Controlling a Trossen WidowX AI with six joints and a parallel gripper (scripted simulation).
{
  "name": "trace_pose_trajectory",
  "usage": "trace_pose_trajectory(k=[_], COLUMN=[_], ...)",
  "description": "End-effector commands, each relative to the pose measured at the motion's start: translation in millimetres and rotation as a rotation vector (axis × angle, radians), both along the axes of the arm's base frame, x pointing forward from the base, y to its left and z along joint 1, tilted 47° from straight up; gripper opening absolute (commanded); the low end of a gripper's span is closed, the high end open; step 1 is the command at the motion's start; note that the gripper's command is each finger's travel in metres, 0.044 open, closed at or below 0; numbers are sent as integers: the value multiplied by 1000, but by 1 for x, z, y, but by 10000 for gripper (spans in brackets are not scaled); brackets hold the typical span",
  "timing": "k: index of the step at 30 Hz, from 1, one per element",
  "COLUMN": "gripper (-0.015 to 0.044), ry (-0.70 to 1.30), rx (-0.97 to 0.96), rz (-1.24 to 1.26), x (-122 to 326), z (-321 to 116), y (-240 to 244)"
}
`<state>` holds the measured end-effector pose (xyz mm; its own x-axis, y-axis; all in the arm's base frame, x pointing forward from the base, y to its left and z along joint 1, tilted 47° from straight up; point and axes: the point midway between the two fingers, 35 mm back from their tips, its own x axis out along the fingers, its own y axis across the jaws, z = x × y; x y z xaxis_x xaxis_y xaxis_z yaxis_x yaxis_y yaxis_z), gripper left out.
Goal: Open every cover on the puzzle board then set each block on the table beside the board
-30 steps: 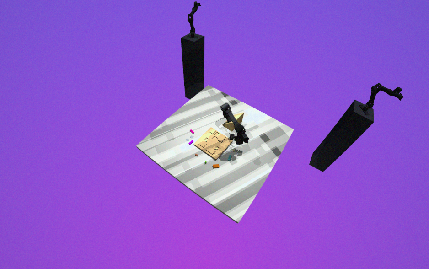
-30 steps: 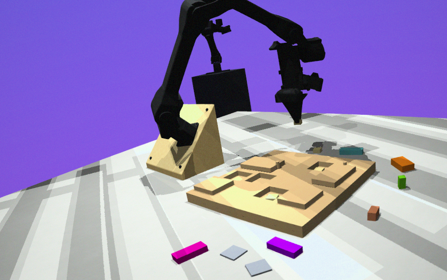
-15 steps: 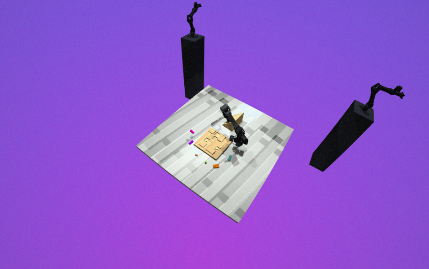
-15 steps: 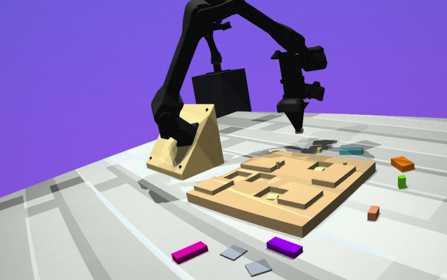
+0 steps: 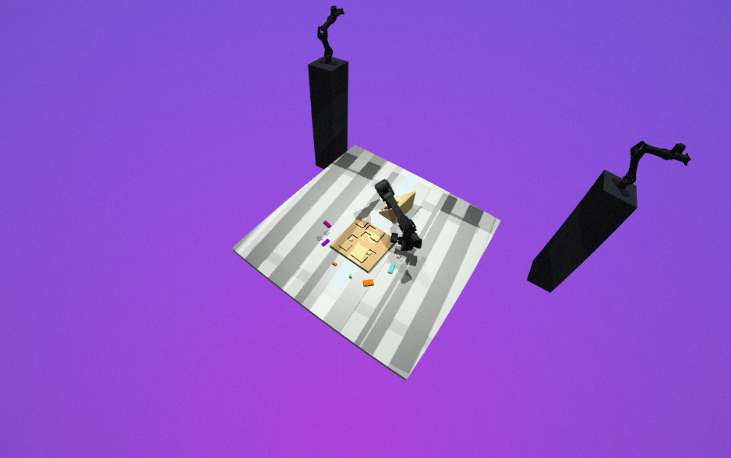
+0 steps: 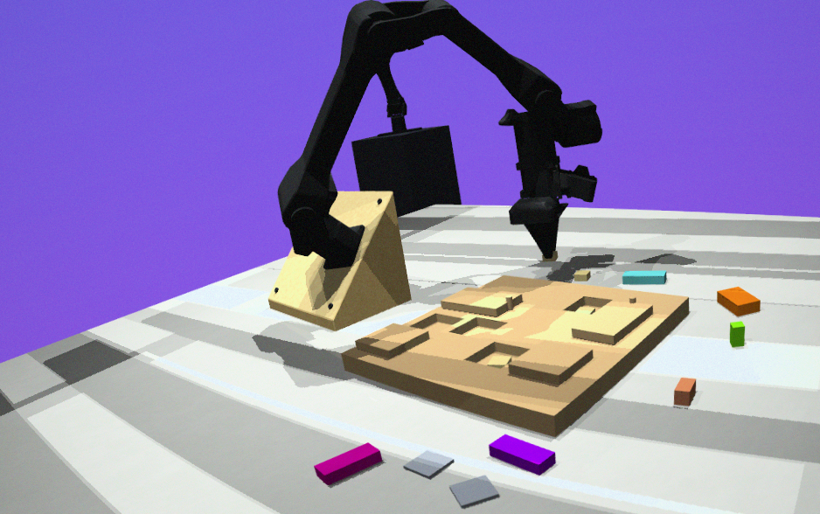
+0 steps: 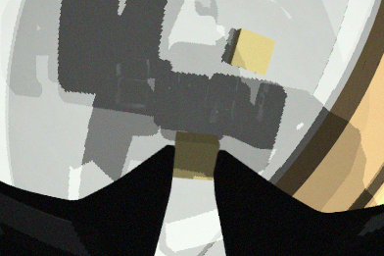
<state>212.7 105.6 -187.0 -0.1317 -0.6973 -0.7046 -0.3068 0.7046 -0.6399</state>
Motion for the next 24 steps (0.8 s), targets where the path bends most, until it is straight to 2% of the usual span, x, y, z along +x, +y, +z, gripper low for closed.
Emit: trace_pose_trajectory(k=[1, 15, 24], gripper=[80, 80, 316], ry=[5, 5, 1], rx=[-4, -6, -3], rz=[6, 5, -1], x=[-2, -7, -6], z=[-5, -17, -14], y=[-6, -21, -18])
